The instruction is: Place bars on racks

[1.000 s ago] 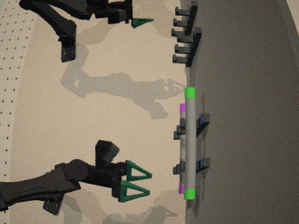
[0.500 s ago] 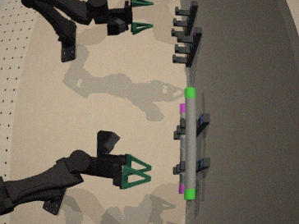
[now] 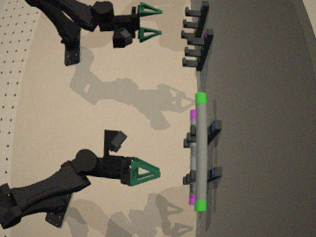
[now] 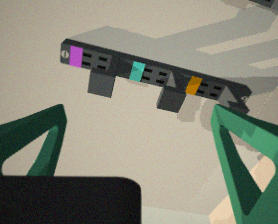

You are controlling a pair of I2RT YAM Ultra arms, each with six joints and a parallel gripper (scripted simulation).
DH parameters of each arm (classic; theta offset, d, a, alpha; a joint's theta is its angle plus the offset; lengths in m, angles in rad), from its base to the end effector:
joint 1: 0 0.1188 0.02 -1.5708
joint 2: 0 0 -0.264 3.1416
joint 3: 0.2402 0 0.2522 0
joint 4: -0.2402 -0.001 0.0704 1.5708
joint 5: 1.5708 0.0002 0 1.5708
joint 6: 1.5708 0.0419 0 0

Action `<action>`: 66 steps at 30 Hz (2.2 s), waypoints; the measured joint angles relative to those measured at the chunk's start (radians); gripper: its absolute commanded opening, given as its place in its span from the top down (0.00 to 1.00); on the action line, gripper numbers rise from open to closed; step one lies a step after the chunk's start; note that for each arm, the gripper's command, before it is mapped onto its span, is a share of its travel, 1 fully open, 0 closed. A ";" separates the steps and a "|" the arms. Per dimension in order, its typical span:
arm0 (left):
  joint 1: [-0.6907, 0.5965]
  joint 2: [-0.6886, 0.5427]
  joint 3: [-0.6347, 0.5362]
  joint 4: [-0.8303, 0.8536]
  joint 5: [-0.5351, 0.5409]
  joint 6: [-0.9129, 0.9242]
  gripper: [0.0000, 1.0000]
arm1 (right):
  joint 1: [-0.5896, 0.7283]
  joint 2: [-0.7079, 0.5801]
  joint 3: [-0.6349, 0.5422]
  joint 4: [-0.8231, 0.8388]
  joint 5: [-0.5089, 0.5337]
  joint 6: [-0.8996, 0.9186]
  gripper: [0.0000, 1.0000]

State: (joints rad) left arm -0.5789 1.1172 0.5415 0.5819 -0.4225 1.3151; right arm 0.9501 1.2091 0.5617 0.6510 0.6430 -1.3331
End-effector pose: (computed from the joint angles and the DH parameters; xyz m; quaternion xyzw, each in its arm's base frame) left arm 0.2201 -0.1221 0.2735 0.4726 0.5233 0.3875 0.5939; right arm 0.1721 0.1992 0.2660 -0.5158 0.4822 -0.3469 0.6173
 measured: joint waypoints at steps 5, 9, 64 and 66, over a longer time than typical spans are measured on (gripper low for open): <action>-0.020 0.019 -0.010 0.022 -0.016 0.052 0.00 | 0.027 0.031 0.000 0.018 0.018 -0.050 0.00; -0.037 0.032 -0.015 0.045 -0.030 0.093 0.00 | 0.048 0.054 0.000 0.039 0.035 -0.087 0.00; -0.097 0.099 -0.036 0.134 -0.086 0.256 0.00 | 0.100 0.143 0.155 -0.058 0.068 -0.240 0.00; -0.097 0.099 -0.036 0.134 -0.086 0.256 0.00 | 0.098 0.141 0.166 -0.070 0.066 -0.240 0.00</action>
State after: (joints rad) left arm -0.6762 1.2160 0.5053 0.7162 -0.5083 1.5715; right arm 1.0481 1.3502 0.7280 0.5812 0.7086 -1.5730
